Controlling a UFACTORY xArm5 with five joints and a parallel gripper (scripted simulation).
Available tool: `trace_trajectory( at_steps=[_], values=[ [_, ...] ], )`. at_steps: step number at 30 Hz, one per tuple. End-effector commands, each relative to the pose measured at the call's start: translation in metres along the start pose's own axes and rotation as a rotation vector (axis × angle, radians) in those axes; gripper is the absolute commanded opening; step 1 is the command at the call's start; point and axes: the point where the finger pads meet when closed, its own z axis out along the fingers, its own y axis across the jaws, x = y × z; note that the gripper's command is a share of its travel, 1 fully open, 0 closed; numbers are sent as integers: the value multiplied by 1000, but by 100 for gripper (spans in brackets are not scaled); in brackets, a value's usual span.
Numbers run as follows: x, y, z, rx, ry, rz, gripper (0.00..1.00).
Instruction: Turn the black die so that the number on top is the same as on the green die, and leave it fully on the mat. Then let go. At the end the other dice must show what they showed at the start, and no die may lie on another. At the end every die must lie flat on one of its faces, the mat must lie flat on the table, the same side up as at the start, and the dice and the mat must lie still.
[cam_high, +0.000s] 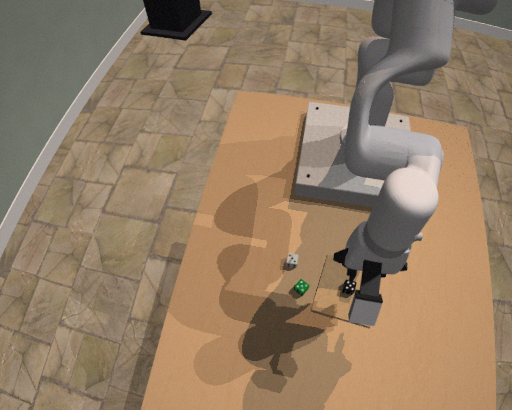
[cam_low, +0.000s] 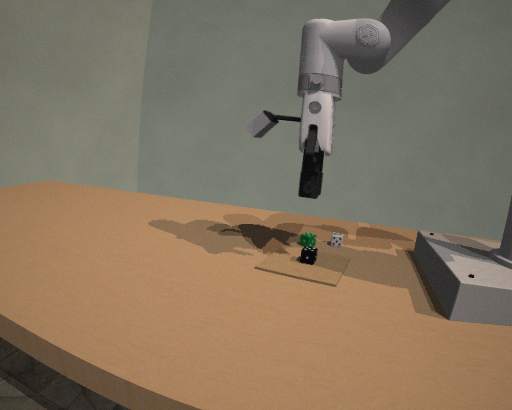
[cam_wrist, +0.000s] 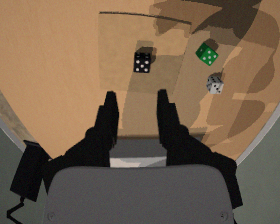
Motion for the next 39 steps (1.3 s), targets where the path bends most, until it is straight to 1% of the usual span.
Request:
trace_trajectory(
  at_steps=[1,13,17,21,25,27,34,39],
  values=[
    [2,0,-1,0,-13,0,100],
    [2,0,-2,0,-13,0,100],
    [2,-1,-5,0,-13,0,100],
    [2,-2,-13,0,-13,0,100],
    [2,-2,-25,0,-13,0,100],
    [2,-2,-25,0,-13,0,100],
    [2,-3,-47,0,-13,0,100],
    [3,-3,-55,0,-13,0,100]
  ],
)
